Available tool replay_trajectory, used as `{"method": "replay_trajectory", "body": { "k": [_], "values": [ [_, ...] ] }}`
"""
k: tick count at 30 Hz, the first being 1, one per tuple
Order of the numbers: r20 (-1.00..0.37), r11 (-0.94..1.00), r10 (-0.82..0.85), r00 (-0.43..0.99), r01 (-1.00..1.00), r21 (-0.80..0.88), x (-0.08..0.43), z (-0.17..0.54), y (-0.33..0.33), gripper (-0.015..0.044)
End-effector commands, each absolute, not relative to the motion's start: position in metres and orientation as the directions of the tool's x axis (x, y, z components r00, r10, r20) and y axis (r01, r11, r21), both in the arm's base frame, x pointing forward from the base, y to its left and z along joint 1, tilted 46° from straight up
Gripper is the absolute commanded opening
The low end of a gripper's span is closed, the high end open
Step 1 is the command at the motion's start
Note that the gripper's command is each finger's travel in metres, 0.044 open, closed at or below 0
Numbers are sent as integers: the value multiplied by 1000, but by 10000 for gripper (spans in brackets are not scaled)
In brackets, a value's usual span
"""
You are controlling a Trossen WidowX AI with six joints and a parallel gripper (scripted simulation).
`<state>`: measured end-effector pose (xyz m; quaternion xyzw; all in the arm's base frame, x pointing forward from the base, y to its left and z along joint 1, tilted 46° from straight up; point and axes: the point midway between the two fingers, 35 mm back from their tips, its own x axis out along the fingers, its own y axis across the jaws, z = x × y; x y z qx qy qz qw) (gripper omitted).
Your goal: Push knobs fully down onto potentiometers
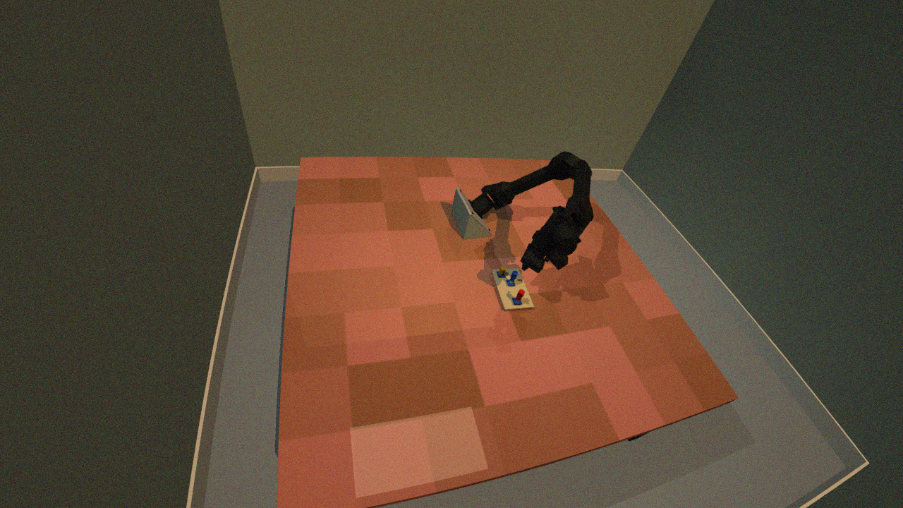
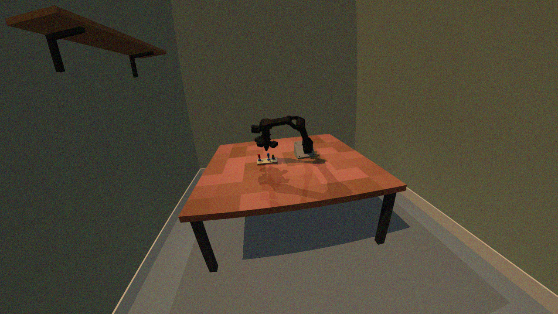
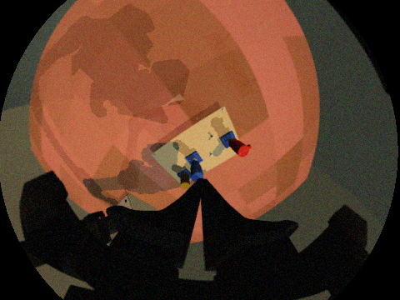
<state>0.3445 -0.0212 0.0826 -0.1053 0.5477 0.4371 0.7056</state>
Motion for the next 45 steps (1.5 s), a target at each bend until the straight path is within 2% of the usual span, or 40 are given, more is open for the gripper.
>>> {"method": "replay_trajectory", "body": {
  "k": [1,11,45],
  "values": [
    [-829,618,559,-3,-666,418,342,81,-29,0],
    [-708,626,706,-16,-455,634,334,80,-50,0],
    [-705,624,709,-16,-451,638,333,52,-22,0]
  ]
}}
